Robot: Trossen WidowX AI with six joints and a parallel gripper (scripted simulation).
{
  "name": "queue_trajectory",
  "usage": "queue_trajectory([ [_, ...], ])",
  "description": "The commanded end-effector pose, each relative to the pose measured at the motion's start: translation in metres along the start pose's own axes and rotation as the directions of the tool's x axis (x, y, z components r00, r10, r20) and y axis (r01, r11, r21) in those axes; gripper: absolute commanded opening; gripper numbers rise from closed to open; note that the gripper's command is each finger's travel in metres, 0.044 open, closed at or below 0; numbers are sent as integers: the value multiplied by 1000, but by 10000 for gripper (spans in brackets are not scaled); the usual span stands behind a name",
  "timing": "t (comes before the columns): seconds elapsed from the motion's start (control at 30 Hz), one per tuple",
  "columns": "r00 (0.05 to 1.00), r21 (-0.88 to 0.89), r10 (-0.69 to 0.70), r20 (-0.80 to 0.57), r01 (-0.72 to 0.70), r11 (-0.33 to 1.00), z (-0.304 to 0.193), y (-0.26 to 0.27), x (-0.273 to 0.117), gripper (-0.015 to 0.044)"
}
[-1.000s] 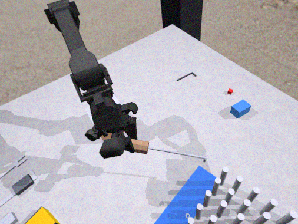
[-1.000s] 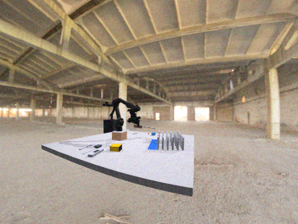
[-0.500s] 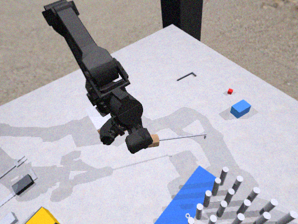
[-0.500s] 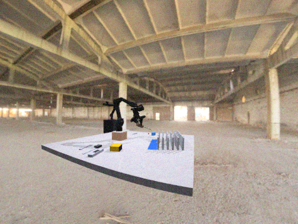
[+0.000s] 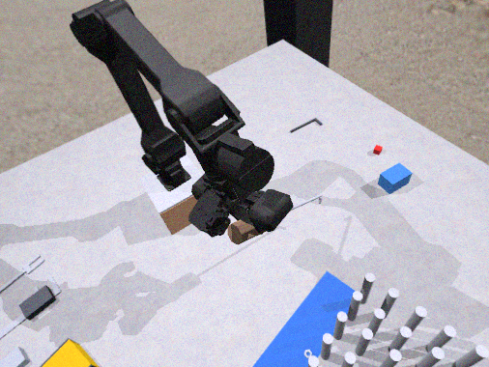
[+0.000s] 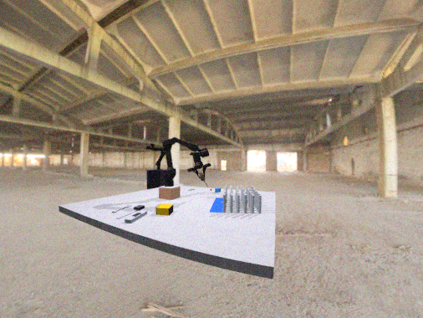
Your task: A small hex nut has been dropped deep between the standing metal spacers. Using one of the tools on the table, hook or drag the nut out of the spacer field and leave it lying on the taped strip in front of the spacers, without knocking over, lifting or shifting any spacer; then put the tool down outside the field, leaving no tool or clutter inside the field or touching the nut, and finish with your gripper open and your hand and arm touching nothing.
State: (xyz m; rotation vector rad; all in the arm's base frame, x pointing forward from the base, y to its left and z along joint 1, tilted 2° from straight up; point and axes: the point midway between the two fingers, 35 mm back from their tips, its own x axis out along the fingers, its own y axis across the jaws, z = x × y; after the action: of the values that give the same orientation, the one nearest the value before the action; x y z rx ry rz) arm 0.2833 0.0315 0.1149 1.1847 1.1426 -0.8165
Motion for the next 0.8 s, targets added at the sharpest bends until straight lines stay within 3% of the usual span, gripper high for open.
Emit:
queue_trajectory([
  [0.0,1000,-124,-15,8,16,992,-7,7,1,0],
  [0.37,999,-474,-47,27,54,879,-32,22,1,0],
  [0.77,996,-782,-73,56,89,617,-62,36,1,0],
])
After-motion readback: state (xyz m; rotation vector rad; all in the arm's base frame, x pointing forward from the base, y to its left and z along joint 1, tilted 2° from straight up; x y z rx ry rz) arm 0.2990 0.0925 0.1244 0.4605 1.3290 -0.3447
